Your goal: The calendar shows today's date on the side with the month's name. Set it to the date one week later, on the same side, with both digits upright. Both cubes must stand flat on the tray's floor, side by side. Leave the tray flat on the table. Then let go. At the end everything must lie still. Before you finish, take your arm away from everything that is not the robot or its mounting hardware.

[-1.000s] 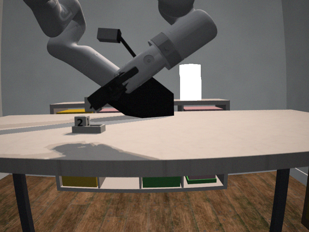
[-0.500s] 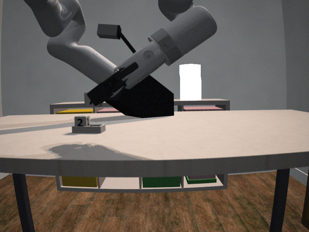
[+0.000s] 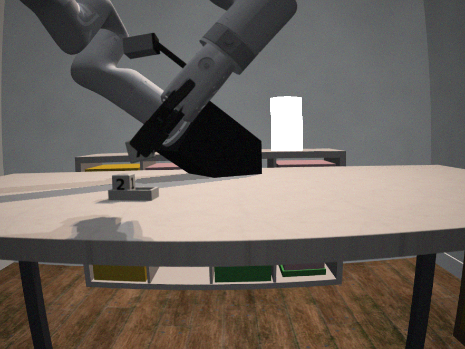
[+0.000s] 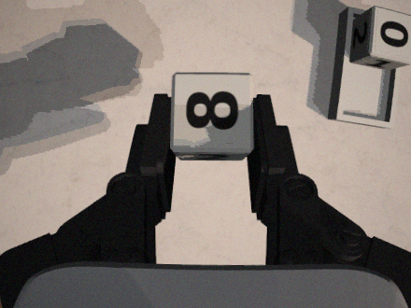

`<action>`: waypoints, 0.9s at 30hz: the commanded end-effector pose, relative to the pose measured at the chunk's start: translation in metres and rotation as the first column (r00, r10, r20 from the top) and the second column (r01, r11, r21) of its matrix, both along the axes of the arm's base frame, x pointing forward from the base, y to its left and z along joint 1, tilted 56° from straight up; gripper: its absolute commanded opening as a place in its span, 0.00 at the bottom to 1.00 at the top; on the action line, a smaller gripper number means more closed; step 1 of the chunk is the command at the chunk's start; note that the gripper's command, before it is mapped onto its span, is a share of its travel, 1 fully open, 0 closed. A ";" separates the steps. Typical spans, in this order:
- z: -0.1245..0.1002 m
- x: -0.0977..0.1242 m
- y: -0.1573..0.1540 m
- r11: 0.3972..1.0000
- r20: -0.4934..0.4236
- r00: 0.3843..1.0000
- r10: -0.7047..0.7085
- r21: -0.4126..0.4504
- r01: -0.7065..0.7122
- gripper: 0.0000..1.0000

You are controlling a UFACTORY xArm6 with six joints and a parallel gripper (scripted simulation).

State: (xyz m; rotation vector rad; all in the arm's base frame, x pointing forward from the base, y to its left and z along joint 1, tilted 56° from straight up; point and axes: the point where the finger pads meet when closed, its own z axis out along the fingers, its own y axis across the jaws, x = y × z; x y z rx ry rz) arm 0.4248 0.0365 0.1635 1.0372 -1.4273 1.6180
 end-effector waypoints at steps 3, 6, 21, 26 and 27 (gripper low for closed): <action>0.002 0.000 0.000 0.999 -0.007 1.000 0.023 0.041 -0.022 0.29; 0.002 0.000 0.000 0.998 -0.009 1.000 0.029 0.057 -0.029 0.29; 0.006 -0.002 -0.001 0.948 -0.022 0.990 0.137 0.292 -0.125 0.29; 0.007 -0.002 -0.002 0.918 -0.022 0.985 0.171 0.368 -0.151 0.29; 0.007 -0.002 -0.002 0.904 -0.020 0.983 0.185 0.396 -0.162 0.29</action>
